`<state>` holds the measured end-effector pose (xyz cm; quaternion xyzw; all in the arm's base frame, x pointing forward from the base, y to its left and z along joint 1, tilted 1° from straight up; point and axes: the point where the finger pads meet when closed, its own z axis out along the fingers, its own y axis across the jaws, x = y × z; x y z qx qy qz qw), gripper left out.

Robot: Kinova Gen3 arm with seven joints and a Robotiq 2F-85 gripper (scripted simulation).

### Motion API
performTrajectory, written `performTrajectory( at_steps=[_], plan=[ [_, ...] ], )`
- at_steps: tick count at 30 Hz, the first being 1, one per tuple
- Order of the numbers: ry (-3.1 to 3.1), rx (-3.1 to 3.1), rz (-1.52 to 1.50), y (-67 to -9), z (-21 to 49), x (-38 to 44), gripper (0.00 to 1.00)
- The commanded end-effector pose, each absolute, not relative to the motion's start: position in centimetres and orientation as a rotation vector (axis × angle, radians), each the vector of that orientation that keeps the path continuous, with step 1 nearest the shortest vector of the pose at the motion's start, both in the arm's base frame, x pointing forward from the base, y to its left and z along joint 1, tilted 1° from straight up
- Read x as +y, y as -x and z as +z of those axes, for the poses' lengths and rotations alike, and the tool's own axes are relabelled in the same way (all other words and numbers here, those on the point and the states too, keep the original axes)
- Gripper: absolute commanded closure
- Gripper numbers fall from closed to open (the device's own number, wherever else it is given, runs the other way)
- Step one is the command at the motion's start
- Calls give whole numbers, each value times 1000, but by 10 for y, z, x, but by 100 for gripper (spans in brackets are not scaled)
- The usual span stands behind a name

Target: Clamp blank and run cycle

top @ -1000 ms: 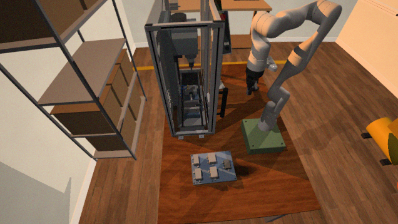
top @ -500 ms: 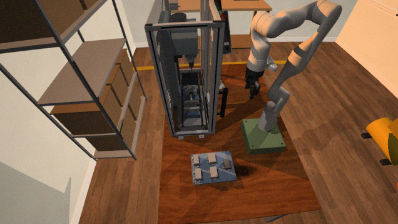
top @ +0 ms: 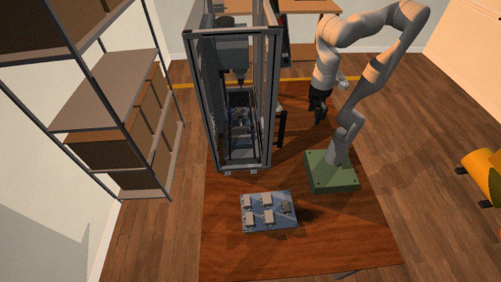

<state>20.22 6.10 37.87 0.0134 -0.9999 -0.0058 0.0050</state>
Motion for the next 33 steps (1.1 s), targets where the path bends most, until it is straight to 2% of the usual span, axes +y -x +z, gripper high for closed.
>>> performTrajectory(
  at_steps=[1, 5, 10, 22, 27, 33],
  plan=[
    [-42, -3132, -19, -202, 379, 61, 20],
    [-42, -3132, -19, -202, 379, 61, 20],
    [-42, -3132, -19, -204, 386, 12, 20],
    [-42, -3132, -19, -204, 386, 12, 20],
    [-42, -3132, -19, -205, 393, -38, 20],
    [-42, -3132, -19, -205, 393, -38, 20]
  ],
)
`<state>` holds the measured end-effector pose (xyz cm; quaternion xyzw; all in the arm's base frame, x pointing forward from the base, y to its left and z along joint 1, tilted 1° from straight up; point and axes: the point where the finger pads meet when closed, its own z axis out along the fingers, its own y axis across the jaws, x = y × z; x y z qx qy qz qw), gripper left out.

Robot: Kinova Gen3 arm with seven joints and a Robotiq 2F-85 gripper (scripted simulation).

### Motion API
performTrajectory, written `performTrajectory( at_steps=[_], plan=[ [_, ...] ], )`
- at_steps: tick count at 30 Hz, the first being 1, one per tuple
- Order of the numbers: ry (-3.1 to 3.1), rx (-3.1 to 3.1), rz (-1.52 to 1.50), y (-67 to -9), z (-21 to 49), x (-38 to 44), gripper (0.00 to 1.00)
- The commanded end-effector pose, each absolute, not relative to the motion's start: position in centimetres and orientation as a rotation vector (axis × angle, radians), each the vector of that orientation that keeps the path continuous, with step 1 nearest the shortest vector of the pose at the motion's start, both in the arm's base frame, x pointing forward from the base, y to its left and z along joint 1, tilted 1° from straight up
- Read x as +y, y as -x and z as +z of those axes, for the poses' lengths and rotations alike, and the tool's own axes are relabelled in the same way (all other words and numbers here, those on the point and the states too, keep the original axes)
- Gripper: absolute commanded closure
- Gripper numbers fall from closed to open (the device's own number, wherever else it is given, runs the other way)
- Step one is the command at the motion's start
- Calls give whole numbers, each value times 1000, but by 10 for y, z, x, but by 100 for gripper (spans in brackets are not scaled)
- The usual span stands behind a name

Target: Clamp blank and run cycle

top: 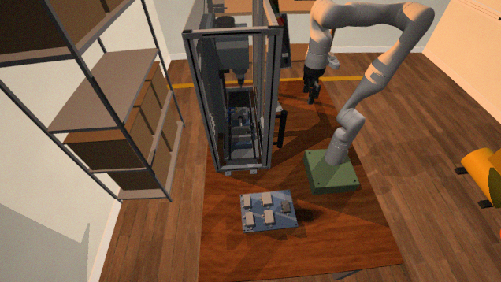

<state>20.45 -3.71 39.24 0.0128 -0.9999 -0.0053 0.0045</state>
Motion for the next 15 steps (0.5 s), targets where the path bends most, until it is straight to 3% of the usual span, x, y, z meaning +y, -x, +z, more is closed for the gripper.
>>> performTrajectory(
  at_steps=[1, 15],
  plan=[
    [-42, -3132, -19, -205, 393, -38, 20],
    [-42, -3132, -18, -206, 397, -70, 20]
  ],
)
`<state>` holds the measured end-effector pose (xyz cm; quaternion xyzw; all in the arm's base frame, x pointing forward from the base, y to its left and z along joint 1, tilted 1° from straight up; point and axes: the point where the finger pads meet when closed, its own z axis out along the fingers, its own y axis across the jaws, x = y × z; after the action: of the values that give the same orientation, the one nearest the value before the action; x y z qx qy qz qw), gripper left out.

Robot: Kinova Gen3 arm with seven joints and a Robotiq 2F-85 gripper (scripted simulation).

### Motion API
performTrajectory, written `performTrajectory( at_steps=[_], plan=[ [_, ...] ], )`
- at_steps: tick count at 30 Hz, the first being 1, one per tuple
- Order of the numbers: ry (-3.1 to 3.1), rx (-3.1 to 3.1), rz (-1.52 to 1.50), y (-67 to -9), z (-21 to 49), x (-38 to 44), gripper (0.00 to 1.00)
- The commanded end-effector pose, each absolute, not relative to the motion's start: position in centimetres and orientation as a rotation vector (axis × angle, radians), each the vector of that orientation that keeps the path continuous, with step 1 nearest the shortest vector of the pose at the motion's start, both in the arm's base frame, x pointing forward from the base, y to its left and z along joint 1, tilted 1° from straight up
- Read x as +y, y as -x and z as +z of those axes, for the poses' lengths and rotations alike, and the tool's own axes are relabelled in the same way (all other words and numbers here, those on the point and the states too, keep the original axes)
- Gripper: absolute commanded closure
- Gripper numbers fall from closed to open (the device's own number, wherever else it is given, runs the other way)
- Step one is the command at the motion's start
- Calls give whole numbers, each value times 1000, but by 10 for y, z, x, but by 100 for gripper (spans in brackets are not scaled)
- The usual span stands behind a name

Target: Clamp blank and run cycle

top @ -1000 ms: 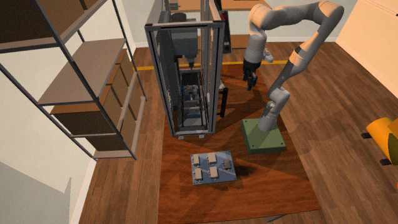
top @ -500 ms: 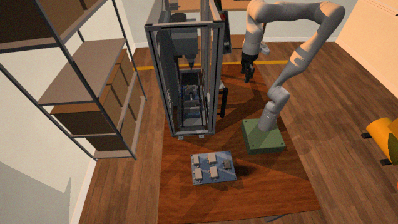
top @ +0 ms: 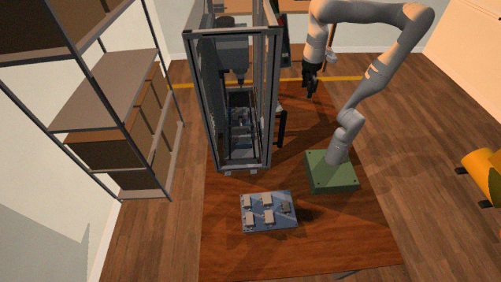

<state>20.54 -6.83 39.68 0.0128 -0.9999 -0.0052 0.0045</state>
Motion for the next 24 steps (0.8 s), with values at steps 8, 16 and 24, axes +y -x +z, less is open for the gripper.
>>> performTrajectory(
  at_steps=[8, 16, 24],
  plan=[
    [-42, -3132, -18, -206, 397, -70, 20],
    [-42, -3237, -21, -206, 397, -70, 20],
    [-42, -3237, -21, -206, 397, -70, 20]
  ],
)
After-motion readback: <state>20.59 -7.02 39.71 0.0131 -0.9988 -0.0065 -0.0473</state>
